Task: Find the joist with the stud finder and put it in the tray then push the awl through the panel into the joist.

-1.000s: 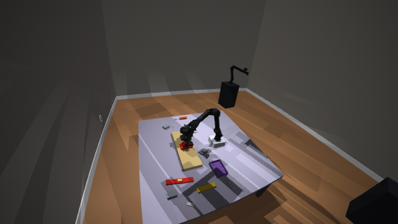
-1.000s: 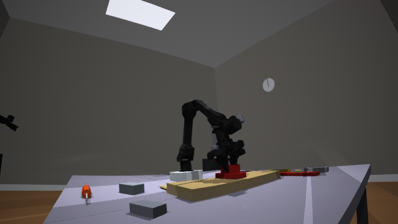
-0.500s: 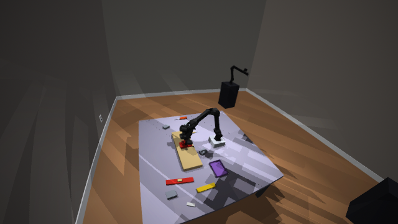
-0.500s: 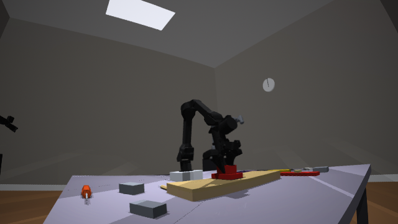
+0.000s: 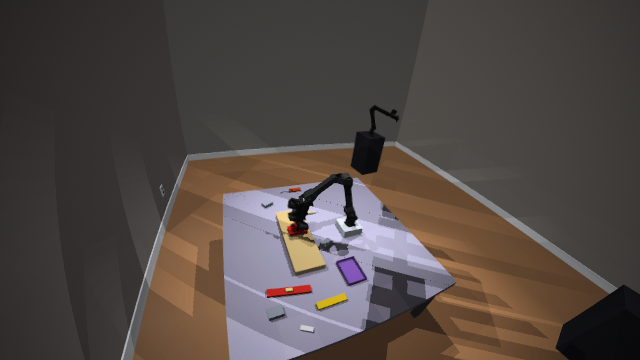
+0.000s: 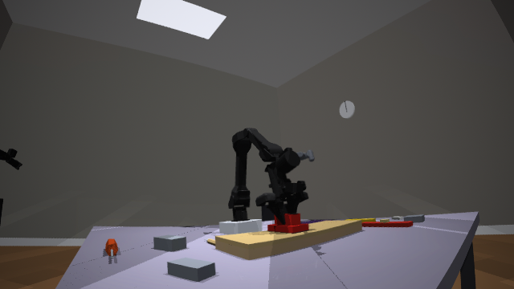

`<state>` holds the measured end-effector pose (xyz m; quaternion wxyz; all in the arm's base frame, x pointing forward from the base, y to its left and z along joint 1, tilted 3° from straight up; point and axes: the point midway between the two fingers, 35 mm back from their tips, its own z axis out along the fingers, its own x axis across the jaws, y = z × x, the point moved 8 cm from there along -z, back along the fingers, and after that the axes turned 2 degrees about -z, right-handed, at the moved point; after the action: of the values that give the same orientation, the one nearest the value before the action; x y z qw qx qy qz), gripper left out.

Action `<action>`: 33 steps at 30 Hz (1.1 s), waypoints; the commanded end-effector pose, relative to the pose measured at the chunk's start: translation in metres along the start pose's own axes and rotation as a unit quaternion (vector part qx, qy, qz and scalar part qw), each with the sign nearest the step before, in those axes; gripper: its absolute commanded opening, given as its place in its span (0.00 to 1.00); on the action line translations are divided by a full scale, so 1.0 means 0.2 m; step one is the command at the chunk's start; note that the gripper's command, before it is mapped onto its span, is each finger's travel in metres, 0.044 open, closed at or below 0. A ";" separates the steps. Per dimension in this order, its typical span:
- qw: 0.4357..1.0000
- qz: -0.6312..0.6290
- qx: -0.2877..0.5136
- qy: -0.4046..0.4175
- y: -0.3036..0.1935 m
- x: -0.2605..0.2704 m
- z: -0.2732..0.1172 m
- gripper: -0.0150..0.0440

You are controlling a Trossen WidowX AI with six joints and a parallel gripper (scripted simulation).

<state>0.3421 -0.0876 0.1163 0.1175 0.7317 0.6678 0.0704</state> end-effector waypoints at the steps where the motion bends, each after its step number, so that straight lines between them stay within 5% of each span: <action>1: 1.000 -0.001 0.001 -0.001 0.00 -0.03 0.00 0.25; 33: 1.000 -0.001 0.001 -0.004 -0.01 -0.28 0.00 0.25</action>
<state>0.3349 -0.1372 0.1191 0.1190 0.7314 0.6680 0.0682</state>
